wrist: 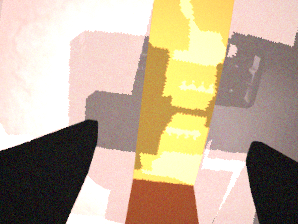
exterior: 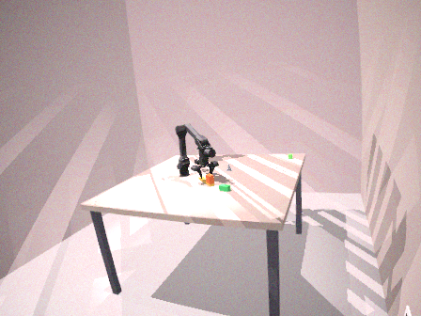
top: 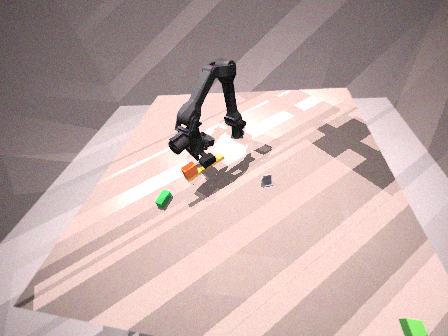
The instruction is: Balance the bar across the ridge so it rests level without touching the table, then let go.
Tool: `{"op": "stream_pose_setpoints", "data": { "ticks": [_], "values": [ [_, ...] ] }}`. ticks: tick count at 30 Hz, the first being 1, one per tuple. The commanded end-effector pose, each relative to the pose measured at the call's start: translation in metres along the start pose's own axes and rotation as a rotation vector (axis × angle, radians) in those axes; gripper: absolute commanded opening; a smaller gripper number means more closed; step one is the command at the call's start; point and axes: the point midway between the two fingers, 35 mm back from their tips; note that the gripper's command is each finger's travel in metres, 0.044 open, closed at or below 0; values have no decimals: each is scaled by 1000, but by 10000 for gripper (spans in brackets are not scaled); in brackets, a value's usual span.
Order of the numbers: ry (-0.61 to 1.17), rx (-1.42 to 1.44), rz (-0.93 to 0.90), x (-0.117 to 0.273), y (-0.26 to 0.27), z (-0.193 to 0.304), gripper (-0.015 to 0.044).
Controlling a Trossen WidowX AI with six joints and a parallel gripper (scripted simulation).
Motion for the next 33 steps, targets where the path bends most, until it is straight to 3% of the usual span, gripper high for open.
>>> {"op": "stream_pose_setpoints", "data": {
  "ticks": [1,15,32,33],
  "values": [
    [-7,5,3,-6,0,-1,315],
    [-7,5,3,-28,-1,-2,315],
    [-7,5,3,-28,-1,-2,315],
    [-6,0,0,-27,0,-2,289]
  ]
}}
Point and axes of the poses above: the point midway between the two fingers, 35 mm back from their tips, its own x axis back along the fingers, its own y axis across the jaws, z = x × y, and after that the axes turned 10 degrees about x, right-handed
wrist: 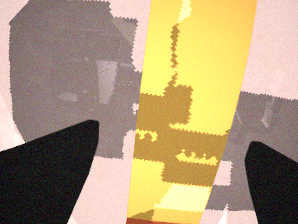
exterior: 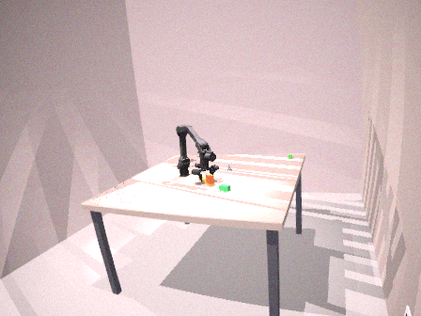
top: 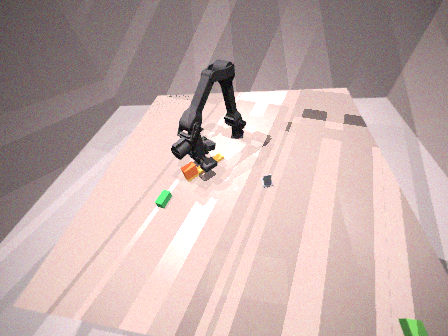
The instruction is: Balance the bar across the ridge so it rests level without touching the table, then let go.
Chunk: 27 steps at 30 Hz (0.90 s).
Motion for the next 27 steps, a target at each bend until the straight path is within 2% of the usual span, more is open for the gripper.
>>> {"op": "stream_pose_setpoints", "data": {
  "ticks": [1,5,13,17,27],
  "values": [
    [0,0,0,0,0,0,262],
    [0,0,0,0,0,0,157],
    [0,0,0,0,0,0,104],
    [0,0,0,6,0,1,0],
    [0,1,1,31,0,4,0]
  ]
}}
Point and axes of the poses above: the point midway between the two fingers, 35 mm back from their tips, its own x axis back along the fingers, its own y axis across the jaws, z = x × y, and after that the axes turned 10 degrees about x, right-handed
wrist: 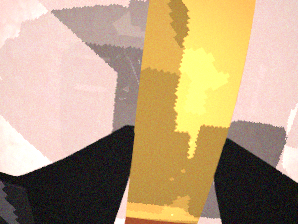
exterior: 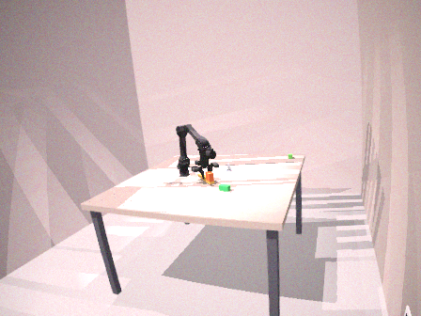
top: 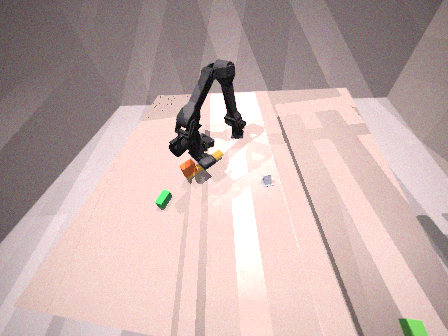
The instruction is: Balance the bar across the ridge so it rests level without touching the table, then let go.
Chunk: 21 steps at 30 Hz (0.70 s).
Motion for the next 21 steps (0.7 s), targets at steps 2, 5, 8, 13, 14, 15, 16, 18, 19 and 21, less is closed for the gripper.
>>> {"op": "stream_pose_setpoints", "data": {
  "ticks": [2,5,8,13,14,15,16,18,19,21],
  "values": [
    [15,2,3,16,0,3,0],
    [15,2,3,24,0,3,0],
    [15,2,3,31,0,3,0],
    [15,3,3,44,0,2,0],
    [15,3,3,47,0,2,0],
    [15,3,4,49,0,2,0],
    [15,3,4,52,0,2,0],
    [15,3,4,57,0,1,0],
    [15,4,4,59,0,1,0],
    [14,4,4,65,0,0,0]
  ]
}}
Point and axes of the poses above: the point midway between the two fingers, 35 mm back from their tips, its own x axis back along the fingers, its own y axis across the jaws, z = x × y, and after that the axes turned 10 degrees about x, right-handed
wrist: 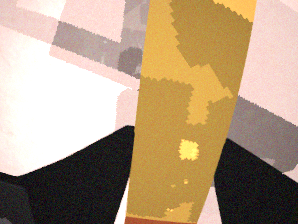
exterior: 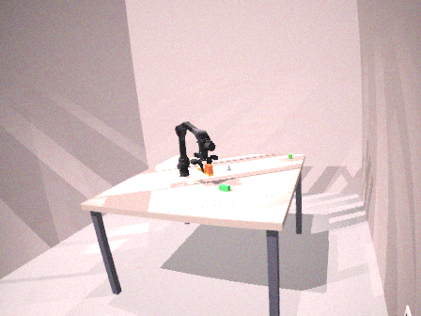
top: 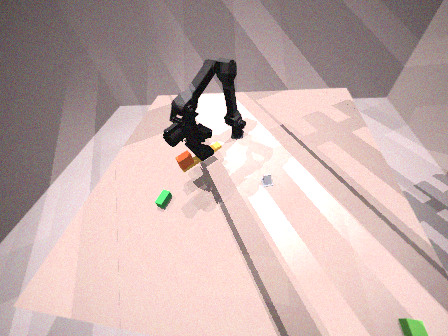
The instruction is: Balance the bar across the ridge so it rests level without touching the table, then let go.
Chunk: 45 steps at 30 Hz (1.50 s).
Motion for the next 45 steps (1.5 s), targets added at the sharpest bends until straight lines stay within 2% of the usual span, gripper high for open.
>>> {"op": "stream_pose_setpoints", "data": {
  "ticks": [1,10,45],
  "values": [
    [15,4,4,14,0,0,0],
    [15,-11,5,28,-3,-3,0],
    [7,-806,21,33,-121,-12,0]
  ]
}}
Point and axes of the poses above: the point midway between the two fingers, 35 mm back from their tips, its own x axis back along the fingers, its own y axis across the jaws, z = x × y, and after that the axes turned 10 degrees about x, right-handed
